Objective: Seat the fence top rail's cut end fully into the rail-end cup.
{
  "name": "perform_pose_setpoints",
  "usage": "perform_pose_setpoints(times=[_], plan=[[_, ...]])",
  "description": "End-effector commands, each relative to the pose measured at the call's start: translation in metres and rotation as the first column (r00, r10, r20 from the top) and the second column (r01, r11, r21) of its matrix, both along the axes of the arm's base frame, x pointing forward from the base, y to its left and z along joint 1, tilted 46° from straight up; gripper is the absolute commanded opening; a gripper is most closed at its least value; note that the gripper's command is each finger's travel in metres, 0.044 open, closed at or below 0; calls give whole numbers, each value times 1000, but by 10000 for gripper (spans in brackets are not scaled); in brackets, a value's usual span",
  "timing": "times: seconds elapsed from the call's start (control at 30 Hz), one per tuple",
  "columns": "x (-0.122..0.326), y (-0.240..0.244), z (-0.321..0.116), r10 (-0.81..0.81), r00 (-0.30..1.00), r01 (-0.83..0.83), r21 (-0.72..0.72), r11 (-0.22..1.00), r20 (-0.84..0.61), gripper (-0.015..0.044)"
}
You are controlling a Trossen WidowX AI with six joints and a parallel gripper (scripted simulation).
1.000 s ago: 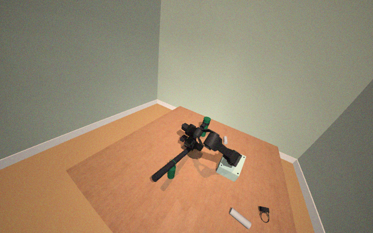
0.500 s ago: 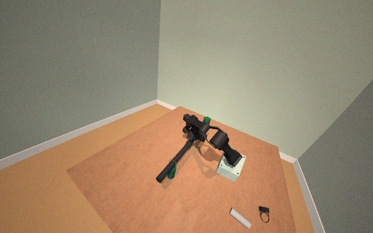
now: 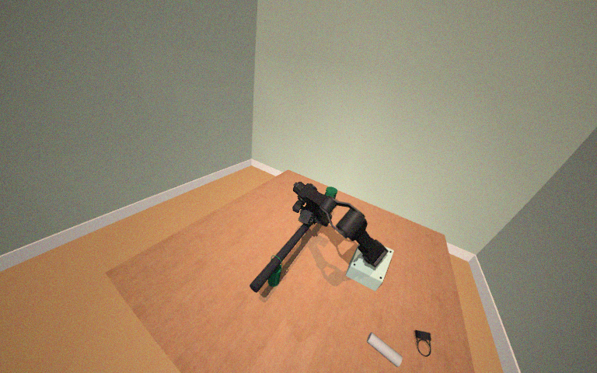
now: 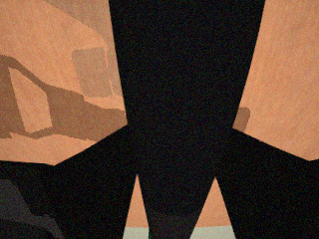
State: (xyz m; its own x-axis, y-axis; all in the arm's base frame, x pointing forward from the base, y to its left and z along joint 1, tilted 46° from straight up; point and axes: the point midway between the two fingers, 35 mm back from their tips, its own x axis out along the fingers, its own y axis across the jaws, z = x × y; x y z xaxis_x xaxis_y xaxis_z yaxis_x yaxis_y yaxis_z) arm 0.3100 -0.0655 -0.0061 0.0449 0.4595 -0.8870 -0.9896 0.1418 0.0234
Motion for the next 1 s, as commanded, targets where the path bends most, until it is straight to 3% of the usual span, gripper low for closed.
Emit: perform_pose_setpoints(times=[0.0, 0.97], plan=[[0, 0, 0, 0, 1000, 0, 0, 1000, 0, 0], [5, -11, 4, 0, 1000, 0, 0, 1000, 0, 0]])
